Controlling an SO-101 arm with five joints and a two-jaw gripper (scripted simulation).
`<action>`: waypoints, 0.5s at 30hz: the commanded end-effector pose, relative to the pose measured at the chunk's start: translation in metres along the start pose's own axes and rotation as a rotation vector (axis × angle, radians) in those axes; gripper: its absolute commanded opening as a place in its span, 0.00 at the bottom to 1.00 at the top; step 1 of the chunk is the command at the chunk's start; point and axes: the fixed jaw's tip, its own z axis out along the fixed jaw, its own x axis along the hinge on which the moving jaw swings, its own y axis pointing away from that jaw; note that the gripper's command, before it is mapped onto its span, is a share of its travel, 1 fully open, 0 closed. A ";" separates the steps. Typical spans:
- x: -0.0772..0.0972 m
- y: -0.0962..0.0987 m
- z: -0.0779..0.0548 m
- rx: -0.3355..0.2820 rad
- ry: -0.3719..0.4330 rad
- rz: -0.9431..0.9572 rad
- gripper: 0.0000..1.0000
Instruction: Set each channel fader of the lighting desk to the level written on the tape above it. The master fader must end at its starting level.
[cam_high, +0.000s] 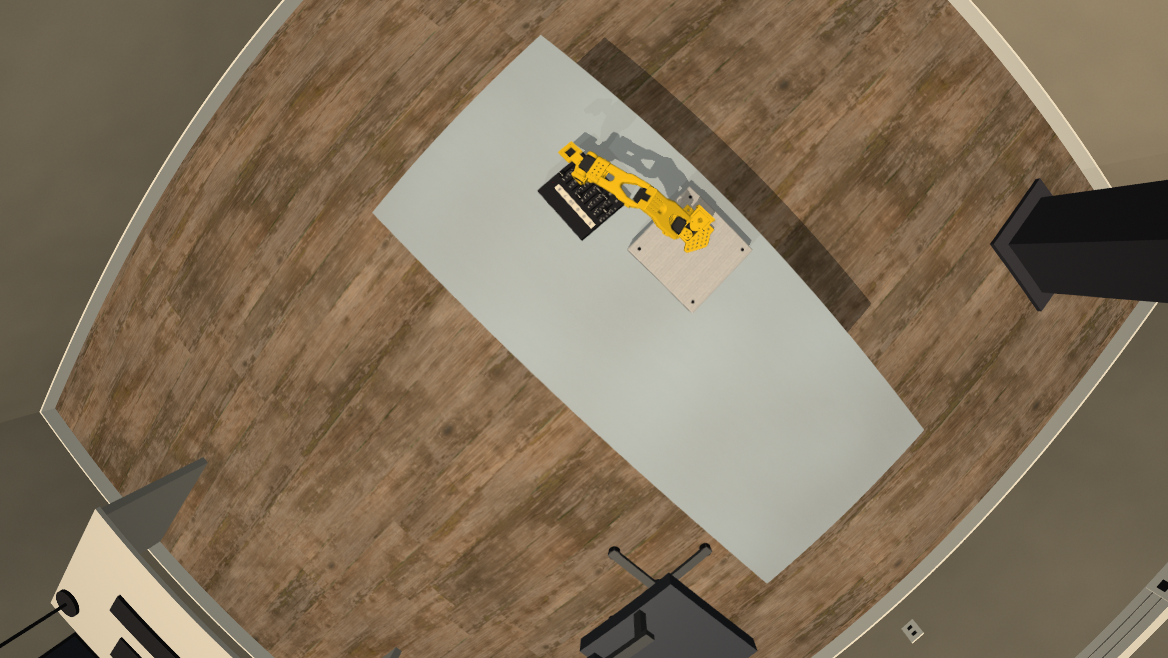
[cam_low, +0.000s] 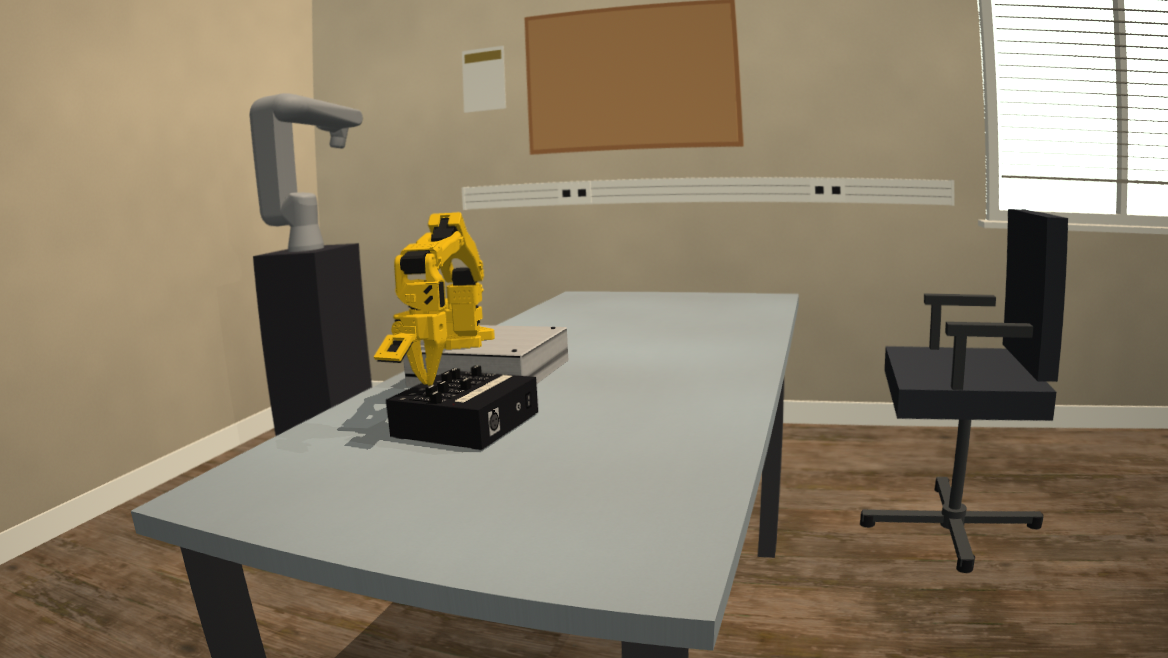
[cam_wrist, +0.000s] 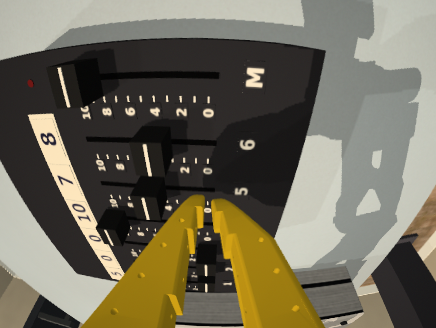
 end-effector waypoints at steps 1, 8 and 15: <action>0.004 -0.003 0.008 0.007 0.027 0.003 0.00; 0.004 -0.003 0.009 0.007 0.027 0.003 0.00; 0.006 -0.003 0.013 0.007 0.027 0.003 0.00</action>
